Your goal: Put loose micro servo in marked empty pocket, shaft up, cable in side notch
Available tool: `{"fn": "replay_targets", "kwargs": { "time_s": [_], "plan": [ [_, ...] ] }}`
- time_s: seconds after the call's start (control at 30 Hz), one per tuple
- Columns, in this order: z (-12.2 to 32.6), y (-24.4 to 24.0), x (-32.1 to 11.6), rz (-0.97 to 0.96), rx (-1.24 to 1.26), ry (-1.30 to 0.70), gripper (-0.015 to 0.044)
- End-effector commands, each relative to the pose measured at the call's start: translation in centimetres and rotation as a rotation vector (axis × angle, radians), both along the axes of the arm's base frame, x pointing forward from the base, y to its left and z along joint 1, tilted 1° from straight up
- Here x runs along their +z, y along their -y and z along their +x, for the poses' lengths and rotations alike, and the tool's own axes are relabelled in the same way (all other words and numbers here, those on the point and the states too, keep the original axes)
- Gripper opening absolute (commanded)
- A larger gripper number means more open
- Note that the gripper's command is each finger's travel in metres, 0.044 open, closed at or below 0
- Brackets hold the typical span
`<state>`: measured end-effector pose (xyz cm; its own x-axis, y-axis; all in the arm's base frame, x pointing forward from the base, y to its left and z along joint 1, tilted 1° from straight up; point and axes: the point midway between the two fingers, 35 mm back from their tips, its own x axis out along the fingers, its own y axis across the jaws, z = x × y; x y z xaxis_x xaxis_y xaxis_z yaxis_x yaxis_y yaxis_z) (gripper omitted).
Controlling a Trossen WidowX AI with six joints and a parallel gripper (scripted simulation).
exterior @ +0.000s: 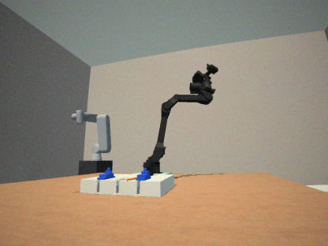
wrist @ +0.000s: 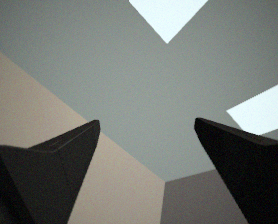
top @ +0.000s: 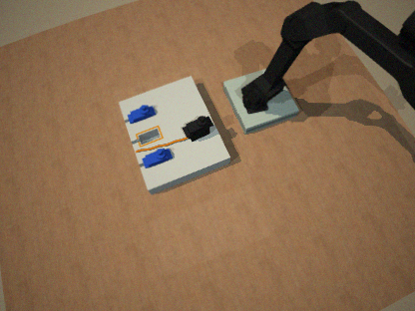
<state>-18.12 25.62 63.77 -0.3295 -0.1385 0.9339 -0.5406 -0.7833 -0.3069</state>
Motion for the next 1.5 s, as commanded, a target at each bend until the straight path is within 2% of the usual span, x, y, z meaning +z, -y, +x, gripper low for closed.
{"fn": "replay_targets", "kwargs": {
  "time_s": [0.0, 0.03, 0.57, 0.87, 1.13, 1.47],
  "plan": [
    [0.0, -0.1, 0.0, -0.002, -0.004, 0.001, 0.0426],
    [0.1, -0.3, 0.0, -0.009, -0.009, 0.004, 0.044],
    [5.3, -9.7, -2.0, -0.351, -0.265, 0.091, 0.044],
    [8.7, -13.0, -3.6, -0.494, -0.389, 0.109, 0.044],
    [12.8, -16.2, -6.0, -0.685, -0.479, 0.11, 0.044],
    [20.3, -19.7, -11.1, -0.968, -0.672, 0.098, 0.044]
  ]
}}
